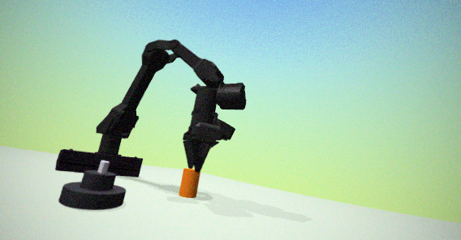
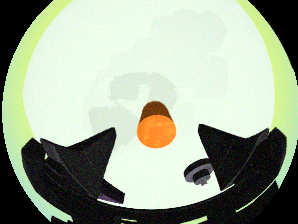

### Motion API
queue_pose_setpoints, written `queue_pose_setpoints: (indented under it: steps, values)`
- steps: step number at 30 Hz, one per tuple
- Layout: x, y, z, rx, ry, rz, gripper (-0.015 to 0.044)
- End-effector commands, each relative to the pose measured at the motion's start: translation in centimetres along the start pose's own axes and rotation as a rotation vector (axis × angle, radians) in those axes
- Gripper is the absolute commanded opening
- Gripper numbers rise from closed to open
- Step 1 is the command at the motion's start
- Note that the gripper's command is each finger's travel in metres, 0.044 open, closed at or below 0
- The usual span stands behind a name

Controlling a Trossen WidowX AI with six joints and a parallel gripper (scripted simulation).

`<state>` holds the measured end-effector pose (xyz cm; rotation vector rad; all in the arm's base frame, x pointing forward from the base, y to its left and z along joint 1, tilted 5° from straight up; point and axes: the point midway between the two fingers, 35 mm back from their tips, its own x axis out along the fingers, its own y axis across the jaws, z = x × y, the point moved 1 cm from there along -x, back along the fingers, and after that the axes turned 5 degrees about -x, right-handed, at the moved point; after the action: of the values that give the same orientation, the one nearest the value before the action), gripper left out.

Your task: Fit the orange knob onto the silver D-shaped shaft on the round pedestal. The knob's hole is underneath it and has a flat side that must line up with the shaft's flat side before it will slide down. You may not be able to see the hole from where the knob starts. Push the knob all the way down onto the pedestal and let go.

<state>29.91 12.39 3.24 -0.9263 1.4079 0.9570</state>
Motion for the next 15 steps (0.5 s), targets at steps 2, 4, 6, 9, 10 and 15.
queue_pose_setpoints:
  steps: [2, 4, 6, 9, 10, 15]
  values:
    - [0.9, 0.0, -0.1, -0.004, 0.006, -0.002, 0.0440]
    - [1.2, 0.0, -0.1, -0.004, 0.006, -0.002, 0.0440]
    - [1.5, 0.0, -0.1, -0.004, 0.006, -0.002, 0.0440]
    - [2.0, 0.0, -0.1, -0.004, 0.006, -0.002, 0.0440]
    - [2.2, 0.0, -0.1, -0.004, 0.006, -0.002, 0.0440]
    - [3.0, 0.0, -0.1, -0.004, 0.006, -0.002, 0.0440]
